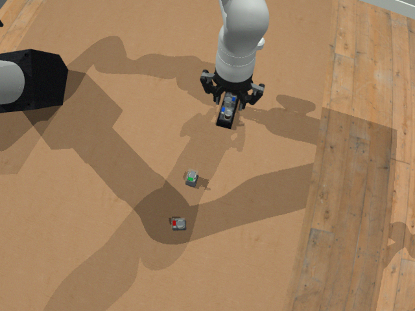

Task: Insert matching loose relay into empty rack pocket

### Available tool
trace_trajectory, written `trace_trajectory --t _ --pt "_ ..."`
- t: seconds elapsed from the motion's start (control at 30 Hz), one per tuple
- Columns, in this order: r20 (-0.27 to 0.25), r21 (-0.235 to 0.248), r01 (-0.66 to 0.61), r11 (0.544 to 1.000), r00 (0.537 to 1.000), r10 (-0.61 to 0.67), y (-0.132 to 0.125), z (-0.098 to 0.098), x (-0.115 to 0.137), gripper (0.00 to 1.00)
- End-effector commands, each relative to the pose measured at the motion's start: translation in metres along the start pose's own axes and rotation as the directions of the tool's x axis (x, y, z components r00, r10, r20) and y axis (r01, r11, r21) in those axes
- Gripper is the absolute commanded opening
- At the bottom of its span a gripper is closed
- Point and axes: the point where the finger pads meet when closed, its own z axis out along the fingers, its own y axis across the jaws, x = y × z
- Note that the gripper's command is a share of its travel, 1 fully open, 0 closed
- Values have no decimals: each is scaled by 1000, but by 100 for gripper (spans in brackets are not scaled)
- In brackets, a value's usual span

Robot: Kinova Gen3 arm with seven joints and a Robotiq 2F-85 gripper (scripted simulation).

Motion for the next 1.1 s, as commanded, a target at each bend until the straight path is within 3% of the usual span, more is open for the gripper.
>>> trace_trajectory --t 0.0,0.83,1.07 --pt "-1 -2 0 1000 1000 0 1 -1 1 53" --pt "-1 -2 0 1000 1000 0 1 -2 1 53" --pt "-1 -2 0 1000 1000 0 1 -12 1 53"
